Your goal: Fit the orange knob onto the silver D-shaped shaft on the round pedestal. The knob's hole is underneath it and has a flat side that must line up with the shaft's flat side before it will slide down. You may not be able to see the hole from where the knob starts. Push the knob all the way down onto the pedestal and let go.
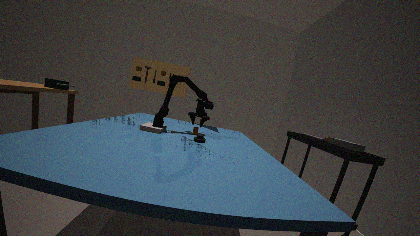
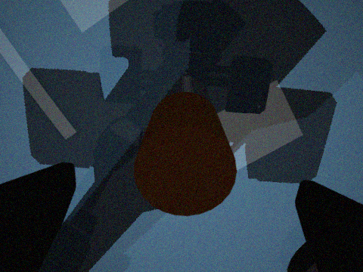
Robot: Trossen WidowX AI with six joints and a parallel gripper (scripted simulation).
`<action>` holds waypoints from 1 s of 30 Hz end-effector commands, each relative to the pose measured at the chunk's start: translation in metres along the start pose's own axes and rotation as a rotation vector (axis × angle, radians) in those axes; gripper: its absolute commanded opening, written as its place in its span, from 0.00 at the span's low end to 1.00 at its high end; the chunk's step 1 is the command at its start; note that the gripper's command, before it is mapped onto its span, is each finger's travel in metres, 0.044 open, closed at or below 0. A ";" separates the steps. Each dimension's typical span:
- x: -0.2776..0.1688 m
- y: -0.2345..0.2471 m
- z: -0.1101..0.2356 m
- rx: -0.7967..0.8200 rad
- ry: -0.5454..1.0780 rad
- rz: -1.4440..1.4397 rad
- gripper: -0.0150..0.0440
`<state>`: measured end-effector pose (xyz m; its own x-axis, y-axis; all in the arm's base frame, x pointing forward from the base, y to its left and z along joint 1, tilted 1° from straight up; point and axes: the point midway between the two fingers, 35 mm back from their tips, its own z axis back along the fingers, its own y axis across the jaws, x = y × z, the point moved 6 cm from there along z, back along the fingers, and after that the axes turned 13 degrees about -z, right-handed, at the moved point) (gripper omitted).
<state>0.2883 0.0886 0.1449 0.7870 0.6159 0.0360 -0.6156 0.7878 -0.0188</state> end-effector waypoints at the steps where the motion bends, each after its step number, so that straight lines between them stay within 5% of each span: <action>1: -0.001 0.000 0.020 0.002 -0.008 0.005 1.00; 30: -0.001 -0.001 -0.024 0.002 -0.008 0.005 1.00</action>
<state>0.2905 0.0879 0.1279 0.7865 0.6158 0.0477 -0.6154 0.7878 -0.0239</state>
